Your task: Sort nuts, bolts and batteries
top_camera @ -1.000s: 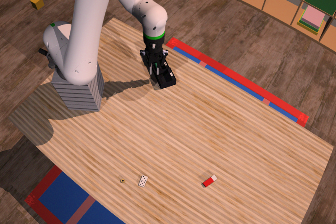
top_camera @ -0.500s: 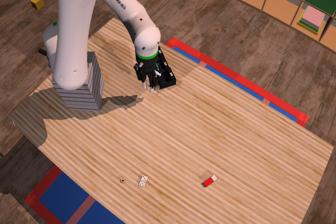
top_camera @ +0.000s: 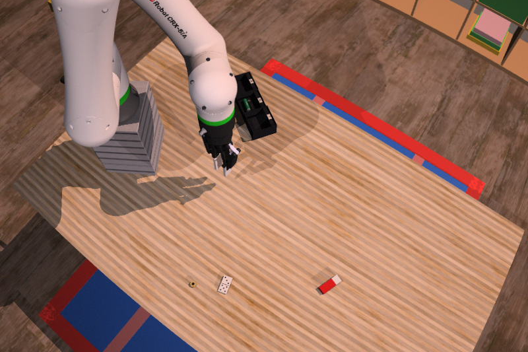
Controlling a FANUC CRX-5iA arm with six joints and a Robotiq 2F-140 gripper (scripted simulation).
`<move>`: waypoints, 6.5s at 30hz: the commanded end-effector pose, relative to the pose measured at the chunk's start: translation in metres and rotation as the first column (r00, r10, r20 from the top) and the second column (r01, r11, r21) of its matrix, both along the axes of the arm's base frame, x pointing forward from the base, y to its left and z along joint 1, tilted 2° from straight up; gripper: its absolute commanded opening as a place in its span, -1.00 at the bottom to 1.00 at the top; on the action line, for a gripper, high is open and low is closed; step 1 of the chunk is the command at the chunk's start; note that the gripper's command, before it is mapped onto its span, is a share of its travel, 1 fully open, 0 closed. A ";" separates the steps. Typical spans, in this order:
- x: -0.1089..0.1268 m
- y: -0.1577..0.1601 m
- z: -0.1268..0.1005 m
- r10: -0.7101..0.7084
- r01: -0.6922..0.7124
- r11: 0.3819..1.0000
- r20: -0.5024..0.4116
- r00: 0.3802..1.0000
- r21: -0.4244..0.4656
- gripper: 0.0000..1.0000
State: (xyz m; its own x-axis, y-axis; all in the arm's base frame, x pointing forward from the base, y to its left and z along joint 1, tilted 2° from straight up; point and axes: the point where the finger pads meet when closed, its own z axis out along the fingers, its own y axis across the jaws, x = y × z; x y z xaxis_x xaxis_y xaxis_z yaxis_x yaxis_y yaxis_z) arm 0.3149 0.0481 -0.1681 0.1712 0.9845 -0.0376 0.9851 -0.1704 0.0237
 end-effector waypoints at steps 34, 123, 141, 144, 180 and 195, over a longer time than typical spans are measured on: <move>0.071 -0.277 0.013 0.001 -0.001 1.000 0.000 1.000 0.004 -0.47; 0.087 -0.337 -0.047 0.001 -0.001 1.000 0.000 1.000 0.004 -0.47; 0.086 -0.337 -0.053 0.001 -0.001 1.000 0.000 1.000 0.004 -0.68; 0.086 -0.337 -0.053 0.001 -0.001 1.000 0.000 1.000 0.004 -0.68; 0.086 -0.336 -0.027 0.001 -0.001 1.000 0.000 1.000 0.004 -0.68; 0.085 -0.335 0.007 0.001 -0.001 1.000 0.000 1.000 0.004 -0.68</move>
